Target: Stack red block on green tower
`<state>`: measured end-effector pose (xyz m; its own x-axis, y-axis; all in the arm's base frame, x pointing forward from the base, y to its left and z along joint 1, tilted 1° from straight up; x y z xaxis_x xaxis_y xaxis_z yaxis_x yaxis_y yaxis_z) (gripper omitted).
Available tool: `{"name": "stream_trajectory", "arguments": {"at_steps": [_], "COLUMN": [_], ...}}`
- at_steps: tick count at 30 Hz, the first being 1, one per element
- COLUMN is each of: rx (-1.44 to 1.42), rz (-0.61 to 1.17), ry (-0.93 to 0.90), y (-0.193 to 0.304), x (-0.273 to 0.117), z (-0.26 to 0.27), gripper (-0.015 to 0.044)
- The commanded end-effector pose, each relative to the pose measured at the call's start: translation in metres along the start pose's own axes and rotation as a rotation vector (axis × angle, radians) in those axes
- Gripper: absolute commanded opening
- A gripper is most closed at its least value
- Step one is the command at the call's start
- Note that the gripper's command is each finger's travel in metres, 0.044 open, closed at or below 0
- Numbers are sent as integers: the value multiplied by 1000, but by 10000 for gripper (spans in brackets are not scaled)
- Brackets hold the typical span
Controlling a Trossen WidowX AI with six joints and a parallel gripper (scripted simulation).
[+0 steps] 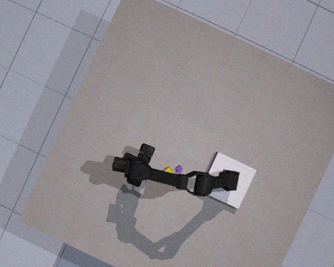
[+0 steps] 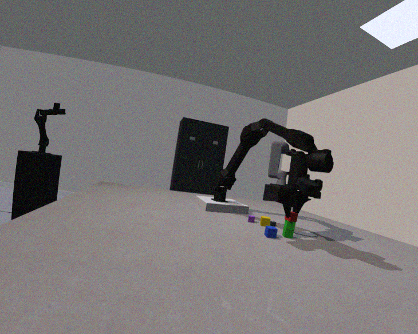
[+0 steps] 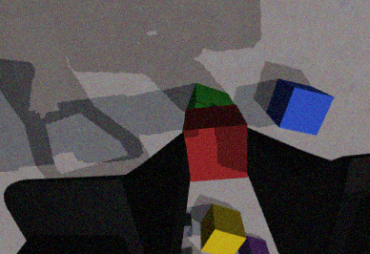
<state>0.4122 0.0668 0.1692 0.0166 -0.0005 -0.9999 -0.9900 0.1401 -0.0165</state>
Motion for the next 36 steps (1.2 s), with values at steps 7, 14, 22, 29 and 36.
{"name": "stream_trajectory", "arguments": {"at_steps": [7, 14, 22, 29, 36], "rx": [5, 5, 5, 0, 0], "rz": [2, 2, 2, 2, 2], "ry": [-4, -4, -4, 1, 1], "y": [0, 0, 0, 0, 0], "x": [2, 2, 0, 1, 1], "z": [1, 1, 1, 0, 0], "gripper": [0, 0, 0, 131, 315]}}
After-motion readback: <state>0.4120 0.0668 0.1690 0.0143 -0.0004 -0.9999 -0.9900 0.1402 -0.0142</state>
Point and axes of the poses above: the point midway between the two fingers, 35 mm back from their tips, its own x axis out along the fingers, its own z axis across the jaws, y = z × x, the point moved 10 cm from there along -x, back along the fingers, and after that the axes turned 5 degrees about x, right-handed, at the moved point
